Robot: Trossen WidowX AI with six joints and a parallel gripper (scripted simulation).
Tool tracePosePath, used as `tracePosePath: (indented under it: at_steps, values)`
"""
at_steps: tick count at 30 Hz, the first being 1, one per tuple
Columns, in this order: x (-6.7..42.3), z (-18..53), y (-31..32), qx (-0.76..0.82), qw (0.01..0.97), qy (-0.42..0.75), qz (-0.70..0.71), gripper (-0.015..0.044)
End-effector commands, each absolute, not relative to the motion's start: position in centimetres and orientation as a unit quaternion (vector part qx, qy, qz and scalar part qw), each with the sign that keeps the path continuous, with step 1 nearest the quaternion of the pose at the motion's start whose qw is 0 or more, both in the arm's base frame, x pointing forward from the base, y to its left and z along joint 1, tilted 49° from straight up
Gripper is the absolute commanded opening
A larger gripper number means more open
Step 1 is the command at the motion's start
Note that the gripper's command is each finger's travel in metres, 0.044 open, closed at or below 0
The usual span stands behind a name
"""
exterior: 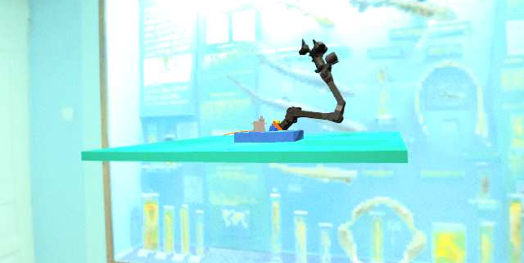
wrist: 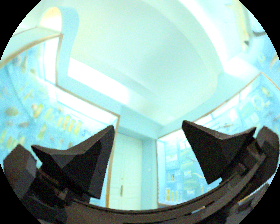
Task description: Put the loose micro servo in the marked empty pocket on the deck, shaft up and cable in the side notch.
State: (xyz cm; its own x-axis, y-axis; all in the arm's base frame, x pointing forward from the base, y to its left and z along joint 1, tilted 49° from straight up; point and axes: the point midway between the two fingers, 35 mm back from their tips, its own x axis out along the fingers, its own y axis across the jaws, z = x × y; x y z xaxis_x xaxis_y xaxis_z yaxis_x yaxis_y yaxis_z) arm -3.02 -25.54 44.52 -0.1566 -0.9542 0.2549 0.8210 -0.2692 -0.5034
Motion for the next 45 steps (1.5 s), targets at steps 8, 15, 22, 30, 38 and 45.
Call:
tracePosePath:
  at_steps: [8, 15, 22, 30, 38, 45]
  values:
    - [-1.3, 42.8, -27.8, -0.272, 0.622, 0.186, -0.711, 0.0440]
    - [1.8, 40.1, -30.5, -0.286, 0.665, 0.263, -0.638, 0.0440]
    - [5.4, 37.0, -32.4, -0.300, 0.706, 0.329, -0.551, 0.0440]
    - [9.0, 33.8, -33.6, -0.319, 0.736, 0.388, -0.454, 0.0440]
    - [10.7, 32.3, -33.8, -0.328, 0.747, 0.409, -0.408, 0.0440]
    - [14.0, 29.3, -33.9, -0.350, 0.764, 0.447, -0.305, 0.0440]
